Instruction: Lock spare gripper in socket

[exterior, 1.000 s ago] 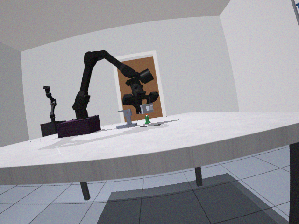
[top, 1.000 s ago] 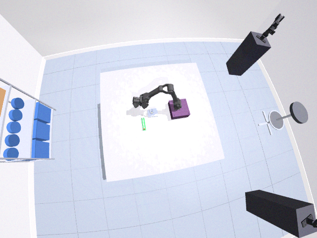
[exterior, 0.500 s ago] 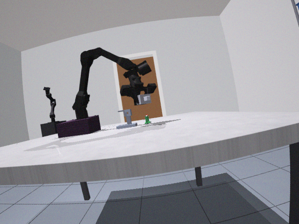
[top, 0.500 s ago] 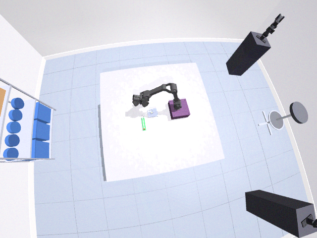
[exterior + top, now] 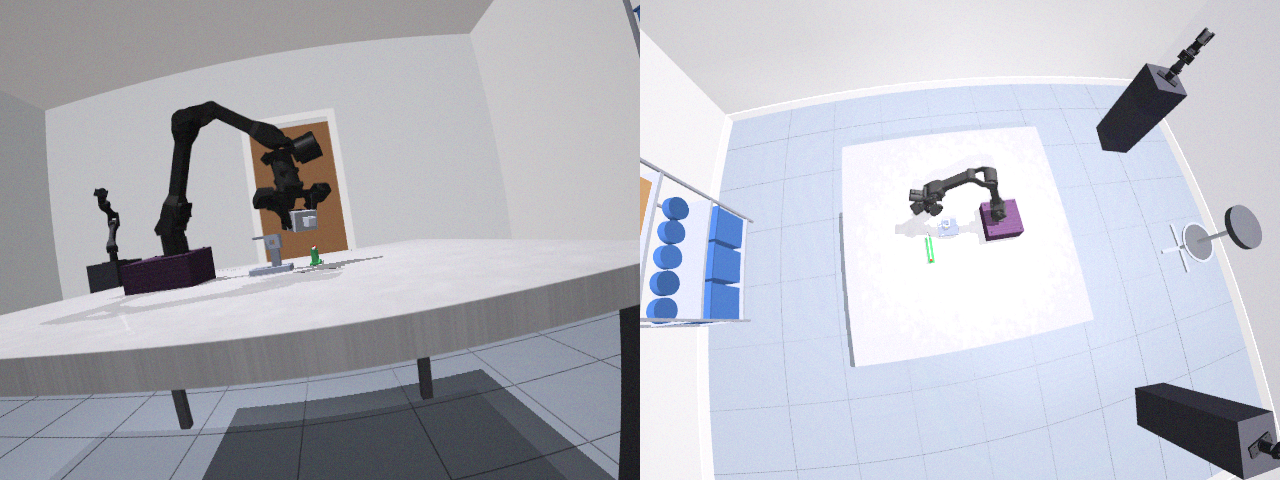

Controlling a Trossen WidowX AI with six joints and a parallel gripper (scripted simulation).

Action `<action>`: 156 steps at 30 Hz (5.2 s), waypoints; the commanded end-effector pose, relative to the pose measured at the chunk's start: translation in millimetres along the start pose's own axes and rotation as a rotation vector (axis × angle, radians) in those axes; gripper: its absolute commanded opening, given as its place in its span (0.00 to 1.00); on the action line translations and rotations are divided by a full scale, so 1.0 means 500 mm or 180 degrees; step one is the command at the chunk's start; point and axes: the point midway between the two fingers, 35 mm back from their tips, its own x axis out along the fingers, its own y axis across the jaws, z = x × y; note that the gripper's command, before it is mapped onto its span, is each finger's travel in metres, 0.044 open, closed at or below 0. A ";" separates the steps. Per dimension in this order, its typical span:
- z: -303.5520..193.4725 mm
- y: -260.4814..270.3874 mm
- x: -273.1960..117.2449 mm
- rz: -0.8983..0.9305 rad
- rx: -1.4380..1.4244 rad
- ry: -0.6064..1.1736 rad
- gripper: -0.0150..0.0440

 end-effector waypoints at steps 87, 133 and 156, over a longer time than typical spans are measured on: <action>0.205 0.056 -0.194 -0.0583 0.1724 -0.4284 0.25; 0.243 0.060 -0.093 -0.0563 0.1728 -0.4286 0.25; 0.243 0.060 -0.093 -0.0563 0.1728 -0.4286 1.00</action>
